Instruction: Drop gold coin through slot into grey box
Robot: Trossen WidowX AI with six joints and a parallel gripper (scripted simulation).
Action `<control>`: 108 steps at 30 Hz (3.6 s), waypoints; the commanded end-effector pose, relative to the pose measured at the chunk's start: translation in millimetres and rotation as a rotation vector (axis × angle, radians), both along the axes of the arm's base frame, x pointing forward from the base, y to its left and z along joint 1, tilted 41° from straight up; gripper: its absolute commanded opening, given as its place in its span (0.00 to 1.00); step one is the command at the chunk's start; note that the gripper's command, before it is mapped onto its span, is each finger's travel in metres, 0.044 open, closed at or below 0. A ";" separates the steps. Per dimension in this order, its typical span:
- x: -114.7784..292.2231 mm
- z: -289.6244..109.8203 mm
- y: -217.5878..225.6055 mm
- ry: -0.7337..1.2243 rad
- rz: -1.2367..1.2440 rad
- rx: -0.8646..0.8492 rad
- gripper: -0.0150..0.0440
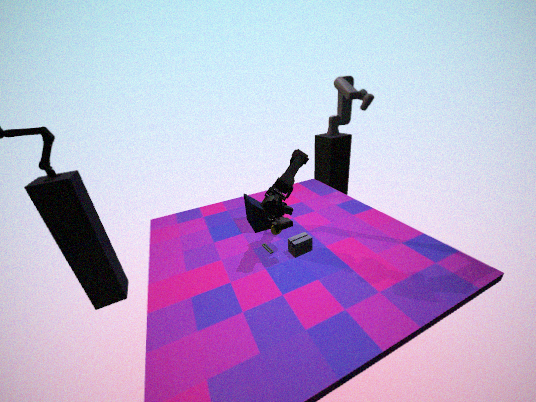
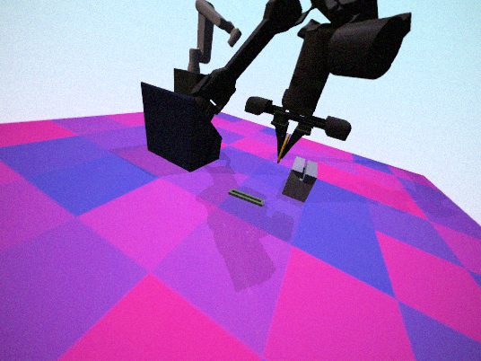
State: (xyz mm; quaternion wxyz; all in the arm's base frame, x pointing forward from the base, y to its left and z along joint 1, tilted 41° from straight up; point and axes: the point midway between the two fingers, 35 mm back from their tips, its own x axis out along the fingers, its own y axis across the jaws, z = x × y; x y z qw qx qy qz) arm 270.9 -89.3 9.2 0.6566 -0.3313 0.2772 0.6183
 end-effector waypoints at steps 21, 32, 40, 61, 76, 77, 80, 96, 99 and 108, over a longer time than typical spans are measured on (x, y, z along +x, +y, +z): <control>36.0 35.0 33.2 -0.009 -0.010 0.006 0.25; 49.3 50.9 51.8 -0.010 -0.010 0.015 0.25; 56.9 62.0 65.3 -0.010 -0.009 0.024 0.25; 57.6 62.3 65.0 -0.003 -0.004 0.021 0.25; 57.6 61.8 65.5 -0.002 -0.002 0.021 0.25; 57.7 61.5 65.8 -0.002 -0.002 0.021 0.25; 57.7 59.9 67.6 -0.002 -0.002 0.021 0.25; 58.4 53.3 75.4 0.000 -0.005 0.022 0.25; 58.6 51.8 76.5 0.001 -0.006 0.022 0.25; 58.8 47.6 78.8 0.003 -0.008 0.022 0.25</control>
